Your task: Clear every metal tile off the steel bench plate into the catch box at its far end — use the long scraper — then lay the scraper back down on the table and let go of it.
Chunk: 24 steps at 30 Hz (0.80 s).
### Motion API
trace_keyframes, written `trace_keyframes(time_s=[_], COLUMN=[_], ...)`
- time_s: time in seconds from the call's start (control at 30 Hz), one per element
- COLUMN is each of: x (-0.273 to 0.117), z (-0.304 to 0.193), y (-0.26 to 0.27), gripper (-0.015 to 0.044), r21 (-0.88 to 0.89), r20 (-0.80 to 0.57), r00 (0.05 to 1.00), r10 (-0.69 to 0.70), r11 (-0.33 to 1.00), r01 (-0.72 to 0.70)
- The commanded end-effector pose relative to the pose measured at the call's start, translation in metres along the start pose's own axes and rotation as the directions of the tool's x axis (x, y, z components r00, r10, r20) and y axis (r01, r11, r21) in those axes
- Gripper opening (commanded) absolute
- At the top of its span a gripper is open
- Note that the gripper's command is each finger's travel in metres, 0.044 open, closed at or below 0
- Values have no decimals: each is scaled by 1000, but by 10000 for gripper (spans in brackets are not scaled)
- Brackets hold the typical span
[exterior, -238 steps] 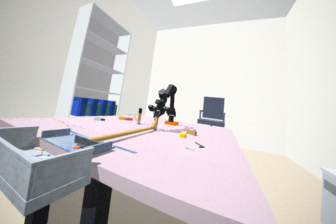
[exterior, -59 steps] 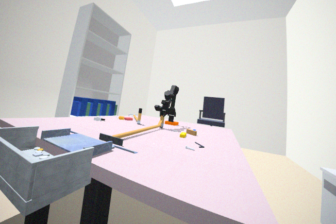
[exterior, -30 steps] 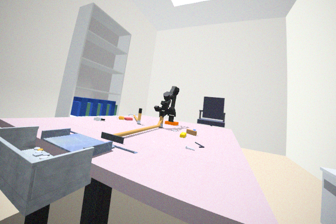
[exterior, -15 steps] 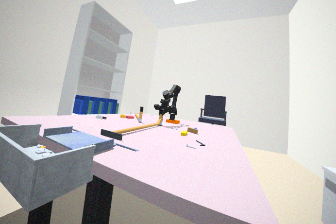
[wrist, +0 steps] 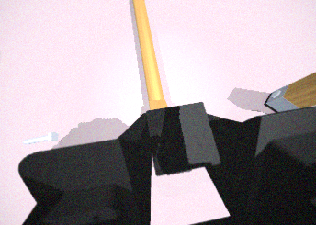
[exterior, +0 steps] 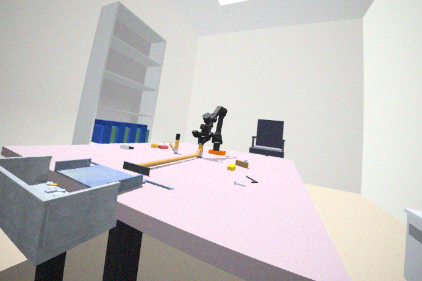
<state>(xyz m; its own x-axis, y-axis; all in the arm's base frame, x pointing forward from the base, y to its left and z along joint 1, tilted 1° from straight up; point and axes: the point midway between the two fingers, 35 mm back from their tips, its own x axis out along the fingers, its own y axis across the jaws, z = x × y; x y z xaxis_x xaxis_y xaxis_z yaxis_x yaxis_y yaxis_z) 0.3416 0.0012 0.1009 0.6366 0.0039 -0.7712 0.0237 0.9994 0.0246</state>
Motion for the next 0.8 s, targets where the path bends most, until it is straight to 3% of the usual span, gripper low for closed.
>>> trace_keyframes(time_s=[0.0,0.77], x=[3,25], z=[8,37], y=[-2,-4], gripper=[0,0], r21=[1,7], r20=[11,13], r00=[1000,1000], r10=[1,-5], r11=[1000,1000], r01=[-1,5])
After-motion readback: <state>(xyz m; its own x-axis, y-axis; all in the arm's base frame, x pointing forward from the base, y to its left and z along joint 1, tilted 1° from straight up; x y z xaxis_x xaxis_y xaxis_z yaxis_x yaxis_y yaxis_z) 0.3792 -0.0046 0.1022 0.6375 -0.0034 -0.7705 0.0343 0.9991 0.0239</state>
